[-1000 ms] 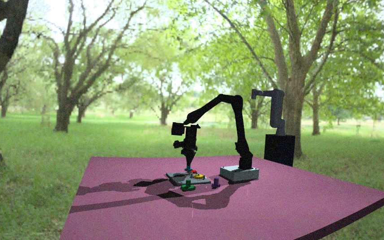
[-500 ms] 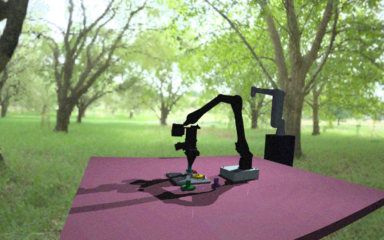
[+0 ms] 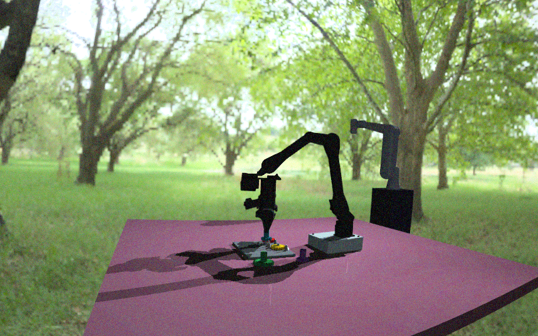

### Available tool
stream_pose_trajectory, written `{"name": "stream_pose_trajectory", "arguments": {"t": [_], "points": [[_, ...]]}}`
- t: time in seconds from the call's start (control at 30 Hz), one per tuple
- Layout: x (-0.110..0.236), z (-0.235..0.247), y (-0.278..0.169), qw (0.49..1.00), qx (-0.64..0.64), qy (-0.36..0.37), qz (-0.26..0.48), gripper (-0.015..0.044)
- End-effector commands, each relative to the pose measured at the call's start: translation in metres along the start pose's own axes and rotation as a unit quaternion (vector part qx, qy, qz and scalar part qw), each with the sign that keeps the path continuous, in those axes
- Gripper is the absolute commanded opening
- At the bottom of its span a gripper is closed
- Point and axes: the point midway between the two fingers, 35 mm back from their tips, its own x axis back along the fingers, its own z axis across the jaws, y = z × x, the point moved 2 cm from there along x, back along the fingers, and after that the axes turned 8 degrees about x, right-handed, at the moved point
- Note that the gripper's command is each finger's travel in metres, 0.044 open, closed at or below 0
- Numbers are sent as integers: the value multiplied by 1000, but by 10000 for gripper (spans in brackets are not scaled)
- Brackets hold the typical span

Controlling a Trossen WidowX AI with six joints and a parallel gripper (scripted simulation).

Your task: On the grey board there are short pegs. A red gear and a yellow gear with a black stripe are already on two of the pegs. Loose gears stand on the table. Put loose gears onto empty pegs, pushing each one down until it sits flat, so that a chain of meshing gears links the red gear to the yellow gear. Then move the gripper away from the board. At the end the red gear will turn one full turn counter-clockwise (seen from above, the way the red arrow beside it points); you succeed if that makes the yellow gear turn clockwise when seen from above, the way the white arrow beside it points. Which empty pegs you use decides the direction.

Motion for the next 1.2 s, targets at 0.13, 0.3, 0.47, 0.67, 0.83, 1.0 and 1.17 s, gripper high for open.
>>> {"name": "stream_pose_trajectory", "arguments": {"t": [0.13, 0.3, 0.47, 0.67, 0.83, 1.0, 1.17], "points": [[2, -1, 2, 997, -83, 1, 0, 0], [-1, 1, 2, 998, -60, 1, 0, 0], [-4, 1, 0, 1000, -3, 1, 0, 0], [1, 0, 0, 997, 81, 1, 0, 0], [3, -1, 1, 989, 150, 1, 0, 0], [3, 0, 2, 987, 161, 1, -1, 0], [3, 1, 1, 992, 123, 1, 0, 0]]}}
